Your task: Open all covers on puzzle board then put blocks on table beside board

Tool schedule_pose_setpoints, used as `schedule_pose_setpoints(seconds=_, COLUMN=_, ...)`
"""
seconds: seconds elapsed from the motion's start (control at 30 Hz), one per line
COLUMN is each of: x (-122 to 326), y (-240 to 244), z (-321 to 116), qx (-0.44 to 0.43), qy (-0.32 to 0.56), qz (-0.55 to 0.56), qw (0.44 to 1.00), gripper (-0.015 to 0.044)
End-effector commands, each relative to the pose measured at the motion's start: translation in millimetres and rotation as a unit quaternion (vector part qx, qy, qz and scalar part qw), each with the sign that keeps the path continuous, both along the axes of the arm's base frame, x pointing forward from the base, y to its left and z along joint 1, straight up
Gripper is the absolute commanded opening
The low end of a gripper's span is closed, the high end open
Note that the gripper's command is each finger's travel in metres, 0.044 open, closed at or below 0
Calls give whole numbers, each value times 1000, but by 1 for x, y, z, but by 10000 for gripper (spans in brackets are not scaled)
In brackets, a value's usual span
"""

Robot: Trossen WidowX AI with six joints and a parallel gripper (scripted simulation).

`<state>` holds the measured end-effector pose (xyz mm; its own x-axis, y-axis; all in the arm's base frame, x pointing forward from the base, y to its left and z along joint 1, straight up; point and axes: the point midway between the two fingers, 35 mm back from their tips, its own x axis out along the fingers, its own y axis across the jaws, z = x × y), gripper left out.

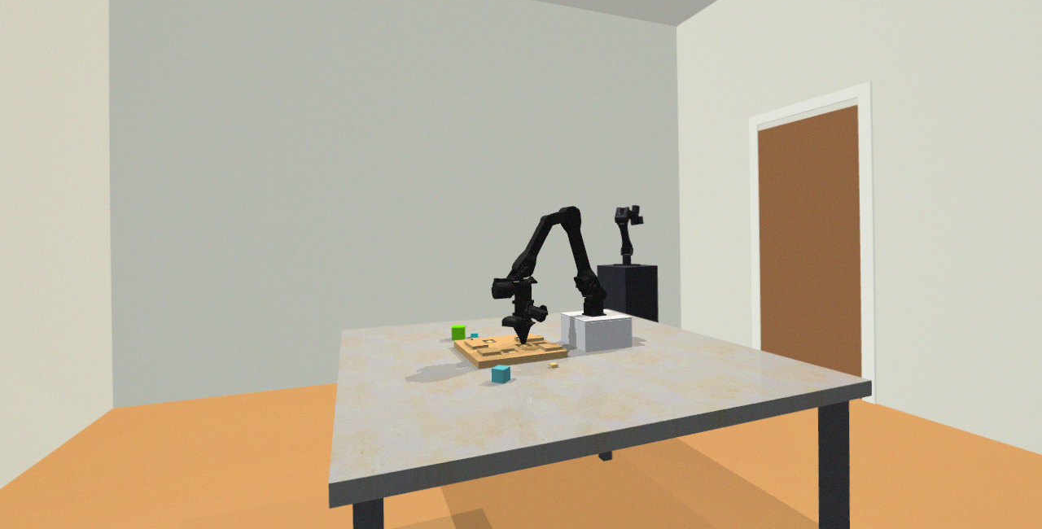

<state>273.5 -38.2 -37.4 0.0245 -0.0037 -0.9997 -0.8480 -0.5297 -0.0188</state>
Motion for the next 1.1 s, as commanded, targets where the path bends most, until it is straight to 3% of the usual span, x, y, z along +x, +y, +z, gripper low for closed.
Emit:
schedule_pose_setpoints(seconds=0.0, x=0, y=0, z=6, qx=0, qy=2, qz=-1, qw=1000, gripper=79)
schedule_pose_setpoints(seconds=0.1, x=-1, y=-1, z=21, qx=0, qy=4, qz=-2, qw=1000, gripper=144)
schedule_pose_setpoints(seconds=0.37, x=-1, y=-1, z=56, qx=0, qy=1, qz=6, qw=1000, gripper=144)
schedule_pose_setpoints(seconds=1.07, x=-1, y=-1, z=21, qx=0, qy=1, qz=6, qw=1000, gripper=144)
